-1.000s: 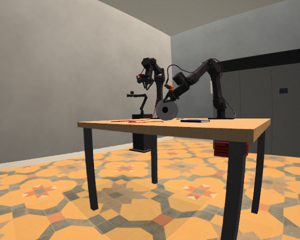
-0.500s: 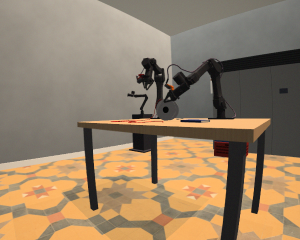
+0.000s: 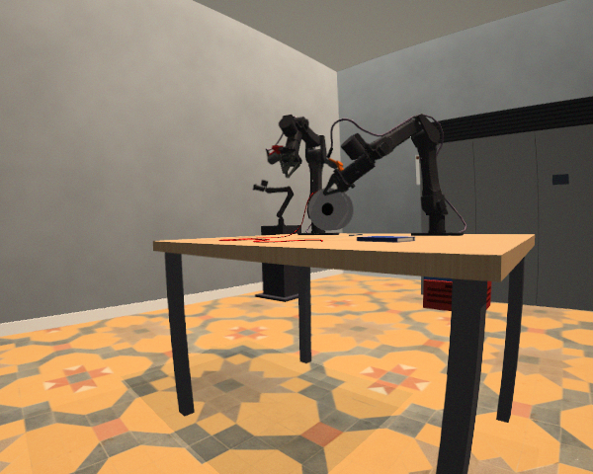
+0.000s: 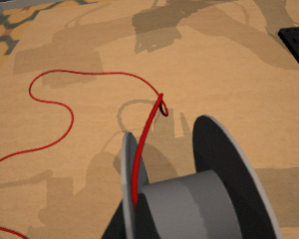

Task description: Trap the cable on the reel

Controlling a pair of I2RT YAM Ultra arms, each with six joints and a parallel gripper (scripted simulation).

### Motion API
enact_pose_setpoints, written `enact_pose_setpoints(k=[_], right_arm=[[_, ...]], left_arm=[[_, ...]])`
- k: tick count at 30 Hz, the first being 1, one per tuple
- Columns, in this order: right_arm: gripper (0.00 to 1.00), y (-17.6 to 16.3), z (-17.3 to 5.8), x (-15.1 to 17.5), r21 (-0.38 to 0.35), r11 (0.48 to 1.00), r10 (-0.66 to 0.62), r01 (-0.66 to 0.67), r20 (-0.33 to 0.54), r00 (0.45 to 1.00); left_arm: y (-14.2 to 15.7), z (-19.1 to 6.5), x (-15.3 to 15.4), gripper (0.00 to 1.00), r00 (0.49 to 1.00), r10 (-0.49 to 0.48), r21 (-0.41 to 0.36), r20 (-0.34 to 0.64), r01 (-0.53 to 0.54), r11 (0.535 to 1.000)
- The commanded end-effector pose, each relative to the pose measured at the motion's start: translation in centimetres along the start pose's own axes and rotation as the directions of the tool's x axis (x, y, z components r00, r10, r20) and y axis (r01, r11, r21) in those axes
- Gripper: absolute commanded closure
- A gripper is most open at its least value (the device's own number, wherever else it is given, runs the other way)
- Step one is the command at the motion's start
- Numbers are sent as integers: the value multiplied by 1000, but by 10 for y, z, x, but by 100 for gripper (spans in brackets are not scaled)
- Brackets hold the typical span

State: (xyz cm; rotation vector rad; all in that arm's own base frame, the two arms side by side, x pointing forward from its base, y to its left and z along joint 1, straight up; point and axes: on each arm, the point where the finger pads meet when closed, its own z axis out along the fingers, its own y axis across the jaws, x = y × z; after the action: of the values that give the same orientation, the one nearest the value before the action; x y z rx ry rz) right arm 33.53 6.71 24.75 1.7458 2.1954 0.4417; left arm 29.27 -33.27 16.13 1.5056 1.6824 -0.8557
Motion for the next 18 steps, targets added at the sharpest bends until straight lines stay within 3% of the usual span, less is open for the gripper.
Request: enact_pose_setpoints(k=[1,11,13,18], right_arm=[[70,10,-8,-8,-85,994,-69,70,15,997],[70,33,-14,-18,-233,935,-255,269,91,963],[70,33,-14,-18,-233,935,-255,269,91,963],[70,45,-20,-26,-301,872,-350,387,170,921]], left_arm=[[4,-20,-34,100,998,35,-11,53,-34,999],[2,-36,-59,100,998,35,-11,53,-34,999],[2,-36,-59,100,998,35,-11,53,-34,999],[1,-44,-71,100,997,41,-14,58,-40,999]])
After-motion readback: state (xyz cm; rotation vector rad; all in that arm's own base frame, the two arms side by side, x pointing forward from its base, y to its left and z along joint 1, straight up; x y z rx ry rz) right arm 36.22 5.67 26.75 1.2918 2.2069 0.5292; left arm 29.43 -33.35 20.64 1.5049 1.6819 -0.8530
